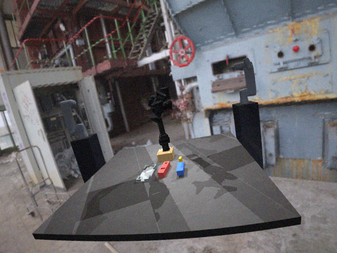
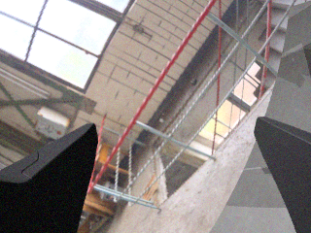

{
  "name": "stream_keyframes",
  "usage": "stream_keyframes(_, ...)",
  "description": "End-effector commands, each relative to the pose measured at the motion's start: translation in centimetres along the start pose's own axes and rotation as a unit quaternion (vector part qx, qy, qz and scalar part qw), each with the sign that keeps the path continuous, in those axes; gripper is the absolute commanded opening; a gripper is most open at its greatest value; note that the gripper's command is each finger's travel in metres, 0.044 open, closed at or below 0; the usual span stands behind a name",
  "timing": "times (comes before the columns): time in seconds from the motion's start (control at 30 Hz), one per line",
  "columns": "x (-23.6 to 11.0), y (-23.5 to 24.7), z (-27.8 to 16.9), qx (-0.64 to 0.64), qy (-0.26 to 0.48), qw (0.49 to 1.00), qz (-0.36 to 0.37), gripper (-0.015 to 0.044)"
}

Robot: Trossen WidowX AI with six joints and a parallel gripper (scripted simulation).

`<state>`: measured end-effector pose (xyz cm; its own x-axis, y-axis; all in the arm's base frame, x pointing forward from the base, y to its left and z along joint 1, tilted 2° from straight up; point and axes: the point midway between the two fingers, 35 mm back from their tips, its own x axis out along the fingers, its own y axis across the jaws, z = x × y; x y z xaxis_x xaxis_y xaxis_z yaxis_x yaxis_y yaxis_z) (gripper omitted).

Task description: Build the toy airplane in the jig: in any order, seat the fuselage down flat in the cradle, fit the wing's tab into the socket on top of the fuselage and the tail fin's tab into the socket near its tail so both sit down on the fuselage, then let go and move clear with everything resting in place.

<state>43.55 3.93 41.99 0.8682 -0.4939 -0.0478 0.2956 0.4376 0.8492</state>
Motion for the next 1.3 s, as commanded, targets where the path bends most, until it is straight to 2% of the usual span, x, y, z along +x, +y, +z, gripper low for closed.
stream_keyframes(0.0,0.0,0.0,0.0,0.000,0.000,1.000,0.000,0.0426)
stream_keyframes(0.07,0.3,-0.8,-0.5,-0.027,0.012,1.000,-0.008,0.0440)
stream_keyframes(0.17,1.4,-4.8,-2.5,-0.136,0.069,0.987,-0.046,0.0440)
stream_keyframes(0.33,1.8,-12.7,-5.2,-0.299,0.189,0.929,-0.113,0.0440)
stream_keyframes(0.57,-1.4,-24.2,-7.1,-0.440,0.385,0.788,-0.191,0.0440)
stream_keyframes(0.83,-9.6,-34.1,-6.8,-0.458,0.613,0.599,-0.235,0.0440)
stream_keyframes(0.9,-10.5,-34.6,-6.6,-0.453,0.630,0.584,-0.236,0.0440)
stream_keyframes(1.1,-10.4,-34.9,-6.8,-0.454,0.630,0.584,-0.236,0.0440)
stream_keyframes(1.27,-10.0,-39.2,-9.4,-0.454,0.630,0.584,-0.236,0.0440)
